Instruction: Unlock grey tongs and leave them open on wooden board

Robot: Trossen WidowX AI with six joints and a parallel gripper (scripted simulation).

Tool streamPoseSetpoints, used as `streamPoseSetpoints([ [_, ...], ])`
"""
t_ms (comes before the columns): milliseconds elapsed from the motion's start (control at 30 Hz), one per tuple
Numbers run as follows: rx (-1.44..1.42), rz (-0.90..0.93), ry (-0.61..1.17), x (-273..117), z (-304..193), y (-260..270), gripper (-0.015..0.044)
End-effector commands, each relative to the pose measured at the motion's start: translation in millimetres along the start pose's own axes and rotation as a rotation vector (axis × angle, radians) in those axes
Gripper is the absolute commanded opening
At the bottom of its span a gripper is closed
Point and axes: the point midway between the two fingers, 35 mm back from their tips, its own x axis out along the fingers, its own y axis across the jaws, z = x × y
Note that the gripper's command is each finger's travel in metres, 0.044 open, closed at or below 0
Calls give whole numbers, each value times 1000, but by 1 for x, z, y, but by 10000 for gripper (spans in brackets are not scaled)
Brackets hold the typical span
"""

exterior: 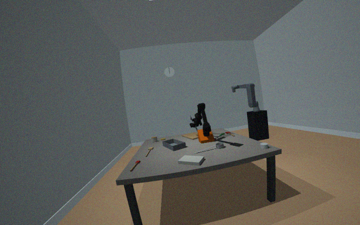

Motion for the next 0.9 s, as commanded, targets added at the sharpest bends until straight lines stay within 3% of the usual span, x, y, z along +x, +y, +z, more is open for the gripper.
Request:
streamPoseSetpoints([
  [0, 0, 3, -16, -2, 5, 1, -150],
  [433, 0, 3, -10, -1, 5, 0, -150],
  [867, 8, 1, 132, 20, 11, -4, -150],
])
